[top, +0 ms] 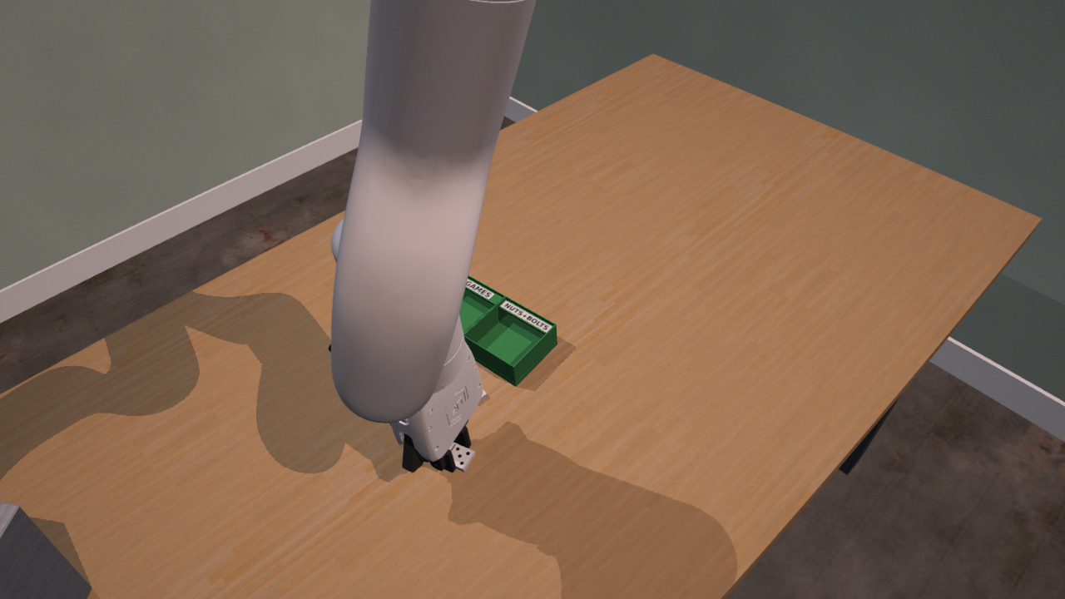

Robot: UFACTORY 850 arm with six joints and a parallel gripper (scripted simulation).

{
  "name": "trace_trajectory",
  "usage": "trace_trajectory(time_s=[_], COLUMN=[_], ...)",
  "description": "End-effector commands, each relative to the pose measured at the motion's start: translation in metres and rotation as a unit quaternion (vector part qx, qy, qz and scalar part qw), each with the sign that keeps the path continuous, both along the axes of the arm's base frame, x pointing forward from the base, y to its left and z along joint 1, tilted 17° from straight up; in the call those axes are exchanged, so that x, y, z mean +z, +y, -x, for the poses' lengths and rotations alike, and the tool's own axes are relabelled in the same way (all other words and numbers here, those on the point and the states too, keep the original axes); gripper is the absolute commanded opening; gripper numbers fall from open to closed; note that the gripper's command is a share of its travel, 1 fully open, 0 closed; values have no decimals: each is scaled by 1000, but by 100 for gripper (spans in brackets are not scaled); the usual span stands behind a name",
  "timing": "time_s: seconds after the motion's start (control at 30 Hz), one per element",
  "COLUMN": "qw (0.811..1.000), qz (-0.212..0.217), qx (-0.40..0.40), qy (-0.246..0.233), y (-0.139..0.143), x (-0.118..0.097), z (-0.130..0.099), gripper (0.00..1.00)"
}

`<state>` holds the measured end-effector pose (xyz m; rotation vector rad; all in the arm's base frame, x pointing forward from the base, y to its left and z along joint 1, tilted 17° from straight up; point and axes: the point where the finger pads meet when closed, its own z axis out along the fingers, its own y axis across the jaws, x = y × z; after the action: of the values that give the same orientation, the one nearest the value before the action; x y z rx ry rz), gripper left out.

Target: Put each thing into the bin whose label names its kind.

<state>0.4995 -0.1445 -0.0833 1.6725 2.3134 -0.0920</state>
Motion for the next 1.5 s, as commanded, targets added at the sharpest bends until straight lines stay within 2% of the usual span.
trace_trajectory(time_s=[0.0,0.9,1.3,1.47], qw=[1000,1000,1000,1000], qz=[0,0,0,0], qx=[0,0,0,0], qy=[0,-1,-1,-1], y=[0,0,9,11], x=[0,0,39,48], z=[0,-1,7,9], gripper=[0,0,0,0])
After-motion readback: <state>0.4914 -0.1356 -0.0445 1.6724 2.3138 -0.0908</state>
